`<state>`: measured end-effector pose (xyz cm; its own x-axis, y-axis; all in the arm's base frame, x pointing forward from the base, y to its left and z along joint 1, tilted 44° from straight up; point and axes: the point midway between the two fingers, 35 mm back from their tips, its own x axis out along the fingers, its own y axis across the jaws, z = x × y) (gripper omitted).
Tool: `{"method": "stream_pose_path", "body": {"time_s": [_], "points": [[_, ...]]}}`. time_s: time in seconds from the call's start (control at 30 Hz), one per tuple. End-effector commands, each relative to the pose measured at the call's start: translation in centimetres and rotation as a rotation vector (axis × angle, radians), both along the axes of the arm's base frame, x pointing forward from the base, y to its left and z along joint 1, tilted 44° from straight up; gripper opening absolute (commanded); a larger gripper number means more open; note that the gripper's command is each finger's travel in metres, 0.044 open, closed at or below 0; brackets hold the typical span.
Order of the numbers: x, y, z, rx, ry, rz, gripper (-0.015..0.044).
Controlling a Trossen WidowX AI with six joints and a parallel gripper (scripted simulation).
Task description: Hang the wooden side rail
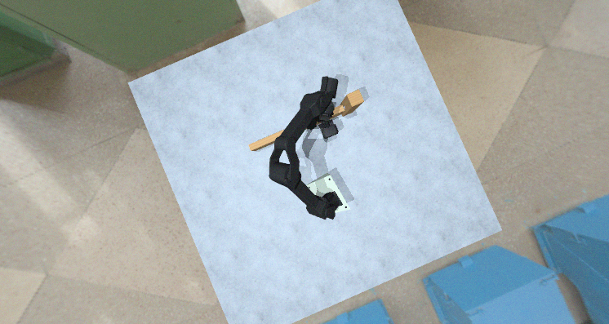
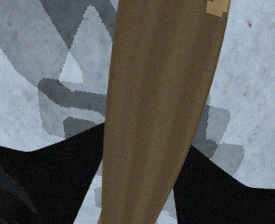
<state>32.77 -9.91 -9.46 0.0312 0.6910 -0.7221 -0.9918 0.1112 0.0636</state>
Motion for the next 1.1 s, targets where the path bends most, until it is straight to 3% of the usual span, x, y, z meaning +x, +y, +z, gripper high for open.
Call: {"method": "stream_pose_path", "body": {"time_s": [0.0,0.17,0.4,0.6,1.07], "points": [[0.0,0.0,0.0,0.000,0.000,0.000,0.0315],[-0.1,-2.1,2.1,-0.006,-0.001,-0.002,0.0440],[-0.1,-2.8,2.9,-0.008,-0.001,-0.002,0.0440],[0.2,-0.6,4.9,-0.006,-0.001,-0.002,0.0440],[0.3,-0.6,4.6,-0.006,0.000,0.007,0.0440]]}}
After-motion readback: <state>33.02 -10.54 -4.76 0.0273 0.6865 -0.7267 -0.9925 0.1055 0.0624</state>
